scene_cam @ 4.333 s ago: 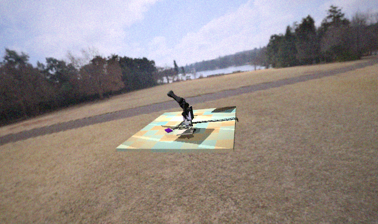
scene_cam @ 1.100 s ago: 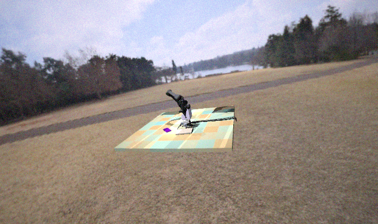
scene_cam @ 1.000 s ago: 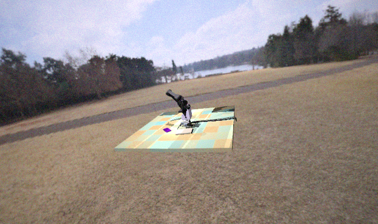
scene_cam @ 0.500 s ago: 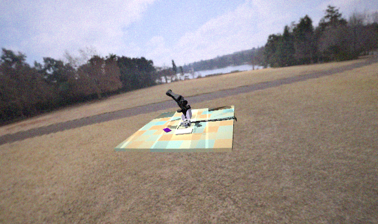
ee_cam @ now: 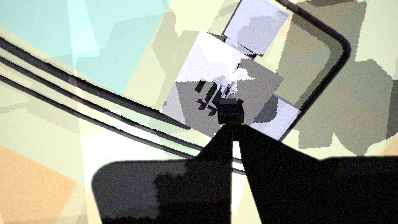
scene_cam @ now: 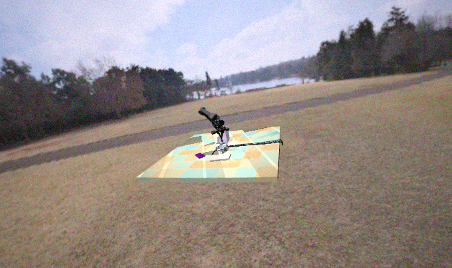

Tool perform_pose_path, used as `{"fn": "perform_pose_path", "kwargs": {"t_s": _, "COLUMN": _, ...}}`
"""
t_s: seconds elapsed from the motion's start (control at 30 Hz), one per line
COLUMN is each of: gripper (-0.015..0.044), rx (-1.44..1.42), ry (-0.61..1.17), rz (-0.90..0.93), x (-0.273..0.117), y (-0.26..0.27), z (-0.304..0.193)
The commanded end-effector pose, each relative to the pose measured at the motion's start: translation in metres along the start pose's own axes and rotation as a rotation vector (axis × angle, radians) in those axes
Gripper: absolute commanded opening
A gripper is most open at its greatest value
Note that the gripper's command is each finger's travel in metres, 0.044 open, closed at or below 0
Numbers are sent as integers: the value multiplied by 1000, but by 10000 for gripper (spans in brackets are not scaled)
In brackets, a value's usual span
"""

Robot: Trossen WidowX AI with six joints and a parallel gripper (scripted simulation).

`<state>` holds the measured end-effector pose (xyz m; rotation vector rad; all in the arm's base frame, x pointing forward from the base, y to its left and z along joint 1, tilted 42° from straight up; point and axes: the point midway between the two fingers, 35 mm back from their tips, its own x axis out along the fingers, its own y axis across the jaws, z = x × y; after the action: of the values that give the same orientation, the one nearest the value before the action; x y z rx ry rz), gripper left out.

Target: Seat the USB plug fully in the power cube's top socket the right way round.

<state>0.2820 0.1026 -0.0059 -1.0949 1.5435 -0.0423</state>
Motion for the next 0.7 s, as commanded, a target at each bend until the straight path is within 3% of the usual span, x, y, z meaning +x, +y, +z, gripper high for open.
{"fn": "perform_pose_path", "kwargs": {"t_s": 0.0, "gripper": 0, "rx": 110, "ry": 1, "rz": 0, "x": 0, "y": 0, "z": 0}}
{"fn": "perform_pose_path", "kwargs": {"t_s": 0.67, "gripper": 0, "rx": 634, "ry": 1, "rz": 0, "x": 0, "y": 0, "z": 0}}
